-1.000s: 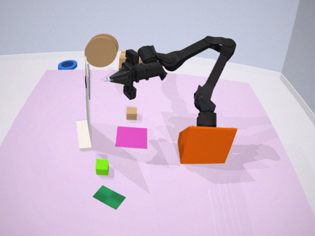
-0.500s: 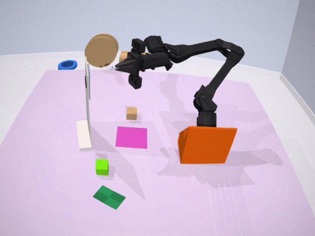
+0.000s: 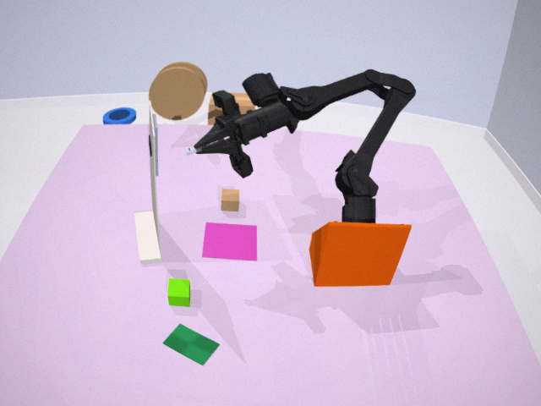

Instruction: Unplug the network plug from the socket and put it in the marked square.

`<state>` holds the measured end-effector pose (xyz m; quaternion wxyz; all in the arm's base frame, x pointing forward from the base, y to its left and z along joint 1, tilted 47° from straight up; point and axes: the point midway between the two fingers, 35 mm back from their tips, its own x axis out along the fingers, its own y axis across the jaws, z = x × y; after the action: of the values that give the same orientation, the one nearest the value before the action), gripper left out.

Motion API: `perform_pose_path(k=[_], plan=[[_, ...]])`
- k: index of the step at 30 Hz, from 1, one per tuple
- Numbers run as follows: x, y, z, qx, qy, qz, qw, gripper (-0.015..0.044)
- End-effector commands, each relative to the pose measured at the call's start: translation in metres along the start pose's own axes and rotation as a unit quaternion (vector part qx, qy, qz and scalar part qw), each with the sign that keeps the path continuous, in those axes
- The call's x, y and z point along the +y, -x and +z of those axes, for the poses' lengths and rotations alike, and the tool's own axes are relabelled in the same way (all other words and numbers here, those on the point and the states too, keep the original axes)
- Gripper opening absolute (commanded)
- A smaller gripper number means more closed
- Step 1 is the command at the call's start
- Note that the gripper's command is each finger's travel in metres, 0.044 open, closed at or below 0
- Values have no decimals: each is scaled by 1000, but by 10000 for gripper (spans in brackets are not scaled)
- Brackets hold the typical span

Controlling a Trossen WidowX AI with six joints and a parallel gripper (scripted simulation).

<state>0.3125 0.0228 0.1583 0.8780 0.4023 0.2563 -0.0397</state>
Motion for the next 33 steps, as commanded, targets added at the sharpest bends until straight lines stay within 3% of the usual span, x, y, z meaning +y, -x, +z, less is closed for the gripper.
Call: perform_pose_path(k=[1, 17, 33], plan=[[-18, -8, -4, -20, -30, -45, 998, 0], [-78, -18, -18, -119, -107, -183, 970, 0], [-126, -3, -26, -256, -141, -273, 917, 0]])
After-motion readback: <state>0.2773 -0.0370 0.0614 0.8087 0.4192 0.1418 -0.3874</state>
